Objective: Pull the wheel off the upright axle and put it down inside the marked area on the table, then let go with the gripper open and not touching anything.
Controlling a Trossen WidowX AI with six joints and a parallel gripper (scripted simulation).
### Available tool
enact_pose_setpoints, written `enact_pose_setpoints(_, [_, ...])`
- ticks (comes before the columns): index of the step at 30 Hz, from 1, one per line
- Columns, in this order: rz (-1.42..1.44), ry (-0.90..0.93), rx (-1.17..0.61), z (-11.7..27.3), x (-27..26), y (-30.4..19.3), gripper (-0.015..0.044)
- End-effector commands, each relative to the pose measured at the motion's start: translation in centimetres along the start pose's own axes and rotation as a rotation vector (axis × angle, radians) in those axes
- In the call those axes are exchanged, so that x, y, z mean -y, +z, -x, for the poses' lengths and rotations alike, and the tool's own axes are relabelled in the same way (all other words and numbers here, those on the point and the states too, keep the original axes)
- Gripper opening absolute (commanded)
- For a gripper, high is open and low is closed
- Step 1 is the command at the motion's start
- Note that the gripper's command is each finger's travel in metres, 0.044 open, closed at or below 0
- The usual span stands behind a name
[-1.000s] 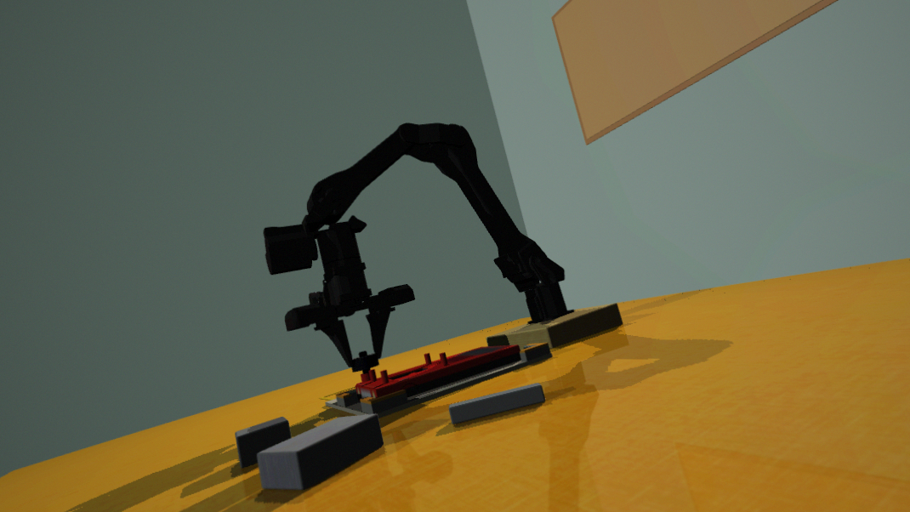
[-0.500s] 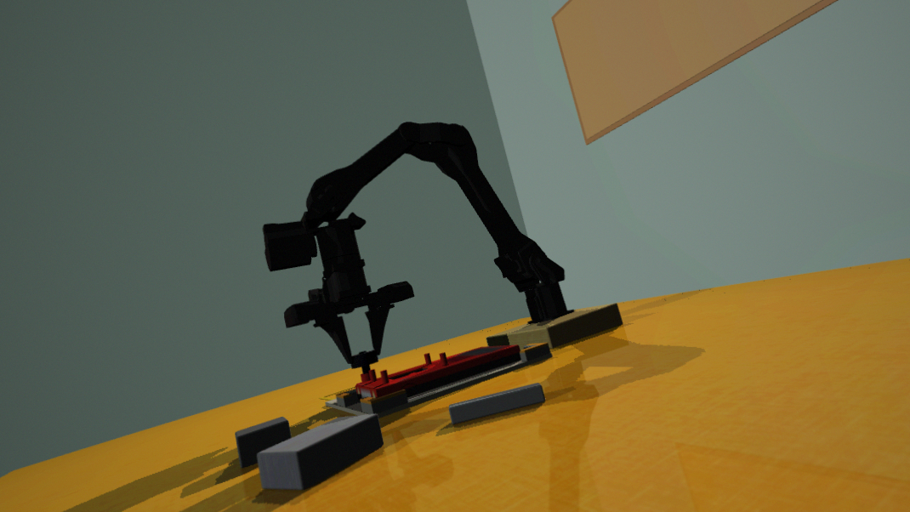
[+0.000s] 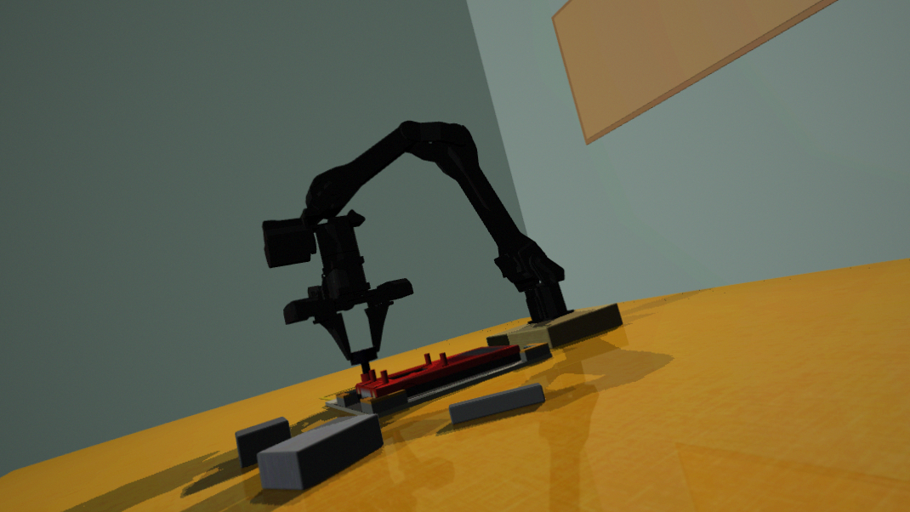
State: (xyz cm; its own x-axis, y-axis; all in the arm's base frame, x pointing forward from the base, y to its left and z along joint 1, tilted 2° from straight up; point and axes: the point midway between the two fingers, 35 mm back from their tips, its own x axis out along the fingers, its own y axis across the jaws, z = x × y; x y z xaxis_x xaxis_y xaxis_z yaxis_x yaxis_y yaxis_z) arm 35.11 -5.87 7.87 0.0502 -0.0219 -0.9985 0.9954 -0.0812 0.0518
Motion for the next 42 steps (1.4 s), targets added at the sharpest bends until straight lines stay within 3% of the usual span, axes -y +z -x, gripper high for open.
enact_pose_setpoints(1, [0.001,0.007,0.002,0.4,-0.1,0.0,0.0000])
enact_pose_setpoints(42, [0.003,0.008,0.004,1.7,-0.1,0.0,0.0000])
